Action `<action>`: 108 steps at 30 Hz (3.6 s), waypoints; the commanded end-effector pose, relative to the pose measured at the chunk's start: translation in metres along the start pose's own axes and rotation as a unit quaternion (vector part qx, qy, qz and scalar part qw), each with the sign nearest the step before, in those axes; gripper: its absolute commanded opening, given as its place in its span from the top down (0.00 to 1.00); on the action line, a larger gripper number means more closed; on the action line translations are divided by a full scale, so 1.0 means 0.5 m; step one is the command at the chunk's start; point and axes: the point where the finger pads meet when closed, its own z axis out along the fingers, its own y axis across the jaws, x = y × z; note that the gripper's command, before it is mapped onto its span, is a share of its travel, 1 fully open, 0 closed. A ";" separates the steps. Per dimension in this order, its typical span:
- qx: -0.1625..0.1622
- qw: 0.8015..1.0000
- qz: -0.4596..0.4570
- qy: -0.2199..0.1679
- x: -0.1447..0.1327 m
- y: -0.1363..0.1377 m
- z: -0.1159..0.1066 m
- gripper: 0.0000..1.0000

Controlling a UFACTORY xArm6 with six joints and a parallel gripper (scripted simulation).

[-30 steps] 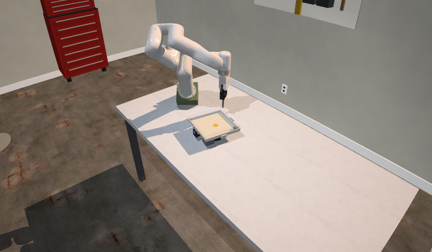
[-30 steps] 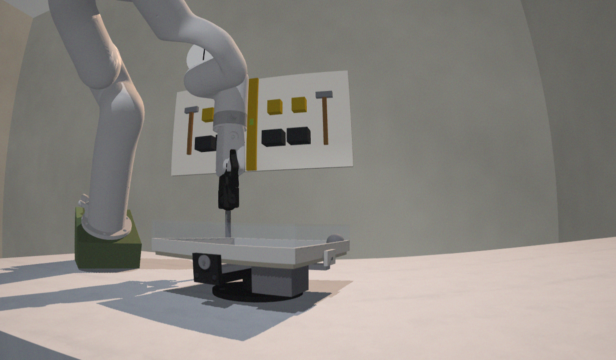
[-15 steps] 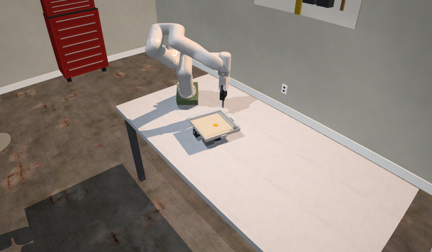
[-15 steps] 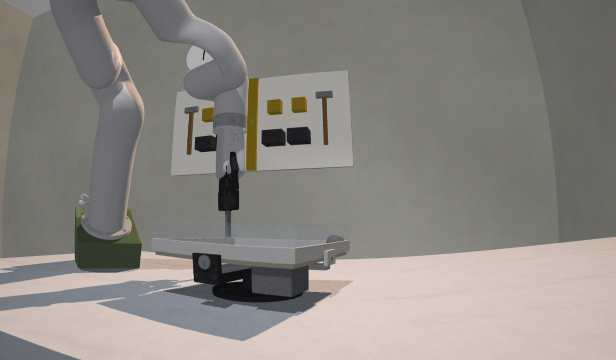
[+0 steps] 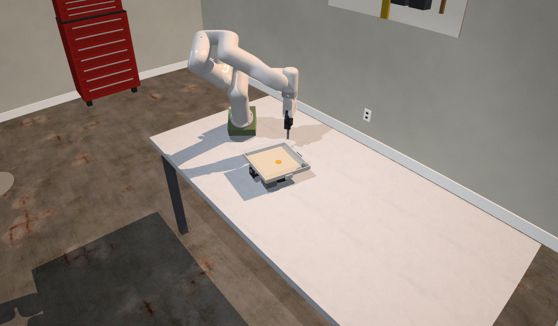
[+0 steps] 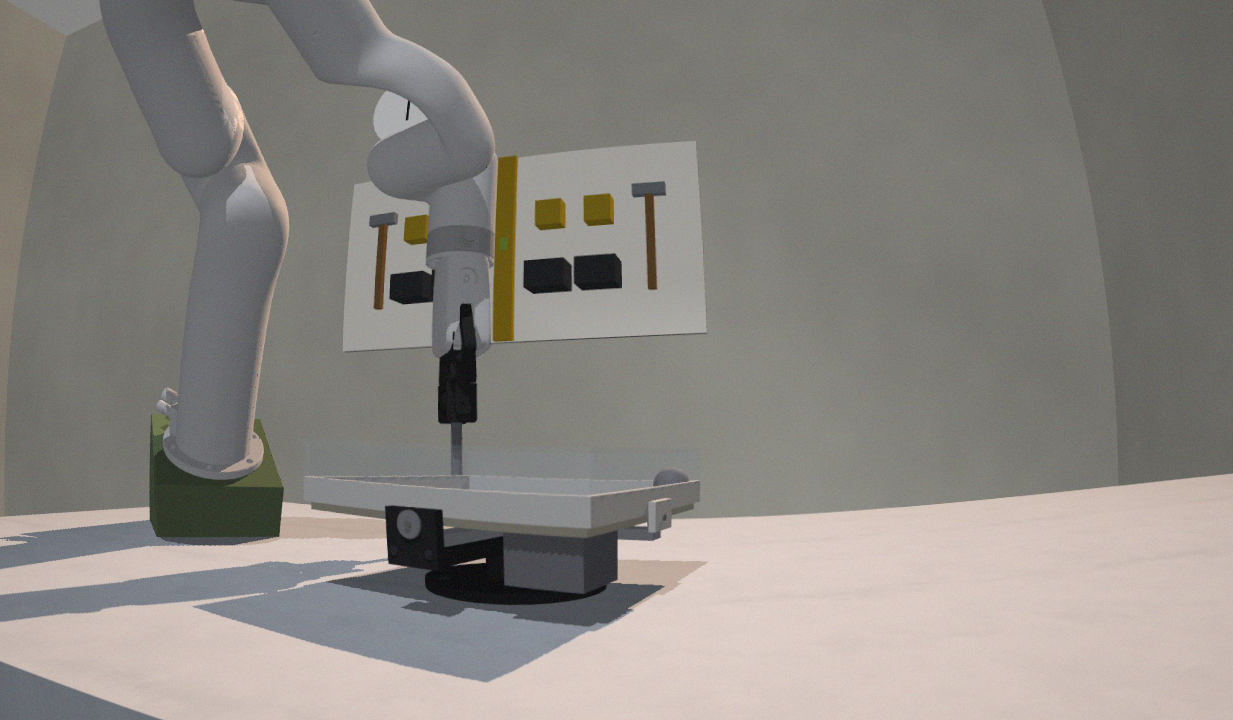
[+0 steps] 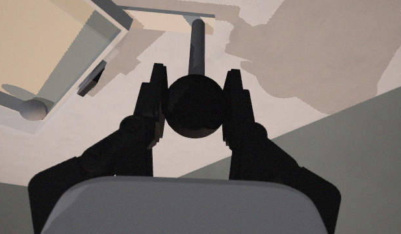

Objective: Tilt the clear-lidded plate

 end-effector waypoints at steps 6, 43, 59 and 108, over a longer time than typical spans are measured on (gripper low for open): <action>0.000 1.000 0.001 -0.001 -0.002 0.000 -0.002 1.00; 0.000 1.000 0.001 -0.001 0.002 0.000 -0.002 1.00; 0.000 1.000 0.001 -0.001 0.001 -0.001 -0.003 1.00; 0.000 1.000 0.001 -0.001 0.003 0.000 -0.001 1.00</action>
